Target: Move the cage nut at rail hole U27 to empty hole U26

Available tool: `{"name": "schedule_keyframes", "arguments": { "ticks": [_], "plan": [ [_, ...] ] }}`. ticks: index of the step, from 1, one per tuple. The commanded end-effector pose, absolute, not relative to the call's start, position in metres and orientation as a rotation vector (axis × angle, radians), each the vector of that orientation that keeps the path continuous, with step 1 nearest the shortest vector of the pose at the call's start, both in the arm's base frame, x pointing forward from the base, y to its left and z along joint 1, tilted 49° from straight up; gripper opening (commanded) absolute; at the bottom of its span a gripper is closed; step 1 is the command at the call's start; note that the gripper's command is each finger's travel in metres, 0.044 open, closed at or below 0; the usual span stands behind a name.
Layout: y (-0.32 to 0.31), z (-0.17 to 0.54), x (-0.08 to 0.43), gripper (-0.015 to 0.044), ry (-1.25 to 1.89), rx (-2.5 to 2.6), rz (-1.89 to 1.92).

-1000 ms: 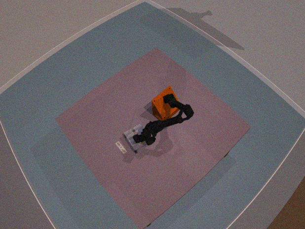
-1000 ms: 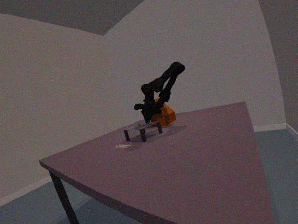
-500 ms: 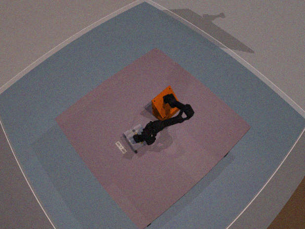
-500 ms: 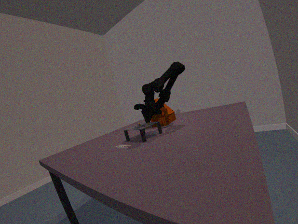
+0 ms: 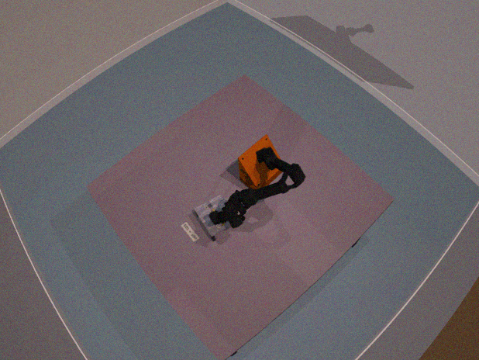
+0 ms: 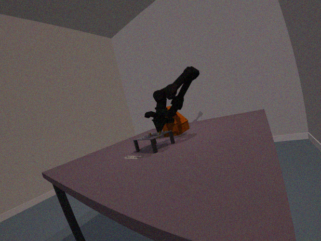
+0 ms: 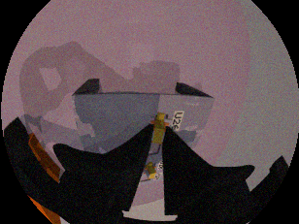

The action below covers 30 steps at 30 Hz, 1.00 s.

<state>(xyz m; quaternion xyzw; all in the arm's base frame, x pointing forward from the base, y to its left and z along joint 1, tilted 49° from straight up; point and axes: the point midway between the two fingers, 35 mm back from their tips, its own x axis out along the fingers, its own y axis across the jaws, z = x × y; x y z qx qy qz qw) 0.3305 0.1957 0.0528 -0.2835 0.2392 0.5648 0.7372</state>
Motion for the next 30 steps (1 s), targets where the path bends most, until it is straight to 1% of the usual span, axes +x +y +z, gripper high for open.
{"name": "schedule_keyframes", "arguments": {
  "ticks": [1, 30],
  "plan": [
    [0.1952, 0.0534, 0.3315, 0.0024, 0.525, -0.624, 1.233],
    [0.1954, 0.0532, 0.3298, 0.0024, 0.519, -0.627, 1.216]
  ]
}}
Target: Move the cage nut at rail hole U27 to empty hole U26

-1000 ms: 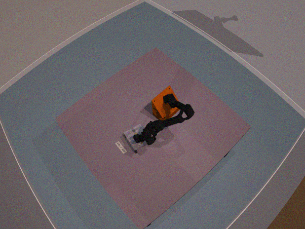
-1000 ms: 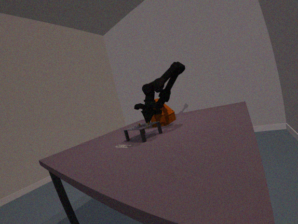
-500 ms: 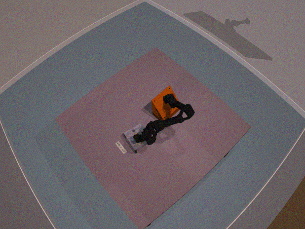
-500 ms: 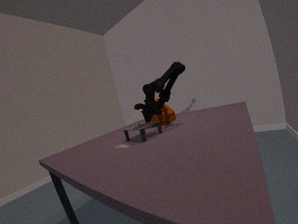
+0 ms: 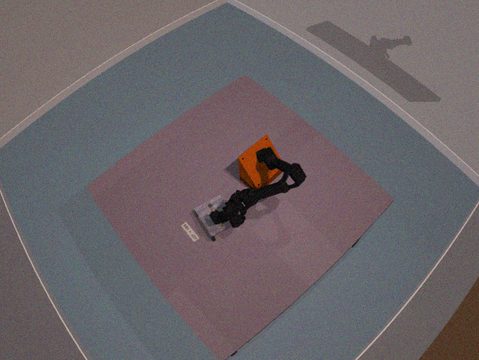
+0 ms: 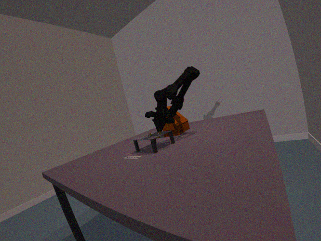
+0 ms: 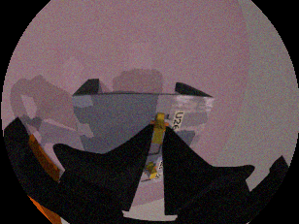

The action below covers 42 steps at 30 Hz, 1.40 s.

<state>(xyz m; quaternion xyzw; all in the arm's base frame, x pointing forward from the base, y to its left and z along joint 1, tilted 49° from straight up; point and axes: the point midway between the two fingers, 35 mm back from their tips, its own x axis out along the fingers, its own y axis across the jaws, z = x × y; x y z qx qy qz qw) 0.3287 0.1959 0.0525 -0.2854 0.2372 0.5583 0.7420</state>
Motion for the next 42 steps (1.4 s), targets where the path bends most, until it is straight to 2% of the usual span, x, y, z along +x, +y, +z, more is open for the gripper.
{"name": "schedule_keyframes", "arguments": {
  "ticks": [1, 42],
  "plan": [
    [0.1954, 0.0532, 0.3298, 0.0024, 0.519, -0.627, 1.216],
    [0.1958, 0.0529, 0.3276, 0.0024, 0.512, -0.631, 1.195]
  ]
}}
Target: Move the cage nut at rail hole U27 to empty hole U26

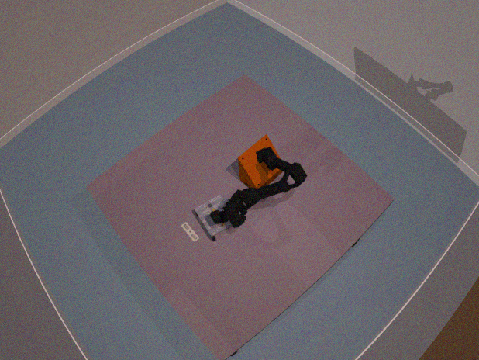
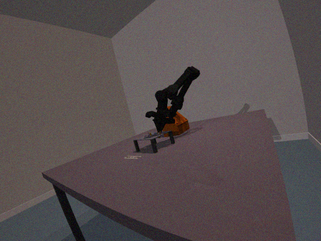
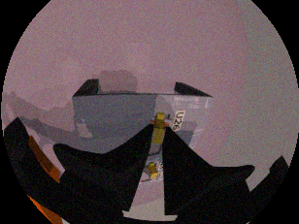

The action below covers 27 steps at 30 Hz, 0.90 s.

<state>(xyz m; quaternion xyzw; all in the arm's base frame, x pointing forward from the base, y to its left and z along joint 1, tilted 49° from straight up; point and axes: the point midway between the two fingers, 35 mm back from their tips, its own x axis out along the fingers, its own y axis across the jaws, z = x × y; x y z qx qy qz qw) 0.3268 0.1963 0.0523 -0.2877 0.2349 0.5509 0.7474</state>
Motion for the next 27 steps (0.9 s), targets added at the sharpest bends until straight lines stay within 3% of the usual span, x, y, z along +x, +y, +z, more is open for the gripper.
{"name": "schedule_keyframes", "arguments": {
  "ticks": [1, 27],
  "plan": [
    [0.1959, 0.0529, 0.3275, 0.0024, 0.512, -0.631, 1.193],
    [0.196, 0.0529, 0.3266, 0.0024, 0.508, -0.633, 1.183]
  ]
}}
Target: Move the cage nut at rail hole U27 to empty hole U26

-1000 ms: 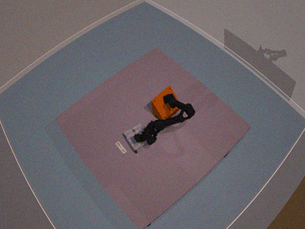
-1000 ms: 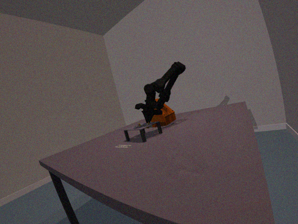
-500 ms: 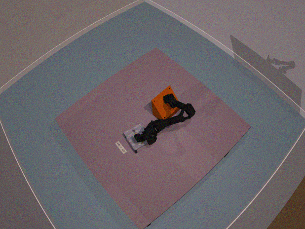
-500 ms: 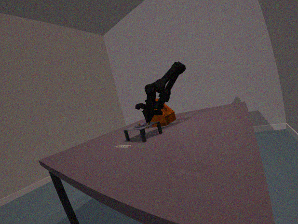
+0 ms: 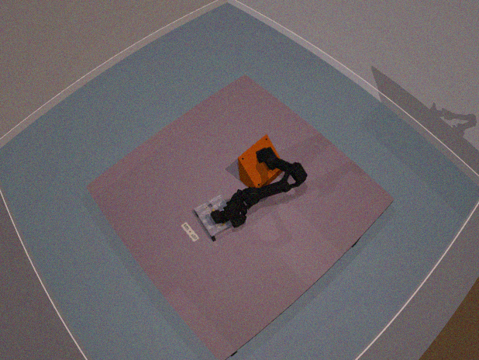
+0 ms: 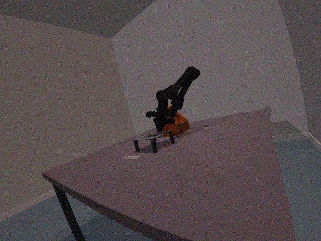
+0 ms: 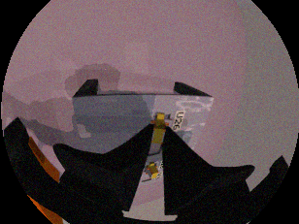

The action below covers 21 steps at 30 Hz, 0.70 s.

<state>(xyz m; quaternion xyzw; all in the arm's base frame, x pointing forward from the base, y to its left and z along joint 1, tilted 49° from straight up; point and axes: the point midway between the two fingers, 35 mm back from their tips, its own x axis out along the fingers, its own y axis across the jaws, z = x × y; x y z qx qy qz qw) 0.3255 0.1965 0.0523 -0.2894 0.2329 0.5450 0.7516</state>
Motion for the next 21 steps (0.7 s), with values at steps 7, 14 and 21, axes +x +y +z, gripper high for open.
{"name": "schedule_keyframes", "arguments": {
  "ticks": [7, 14, 21],
  "plan": [
    [0.1961, 0.0528, 0.3259, 0.0024, 0.509, -0.634, 1.182],
    [0.1963, 0.0527, 0.3255, 0.0024, 0.51, -0.633, 1.185],
    [0.1963, 0.0528, 0.3261, 0.0024, 0.515, -0.631, 1.199]
  ]
}}
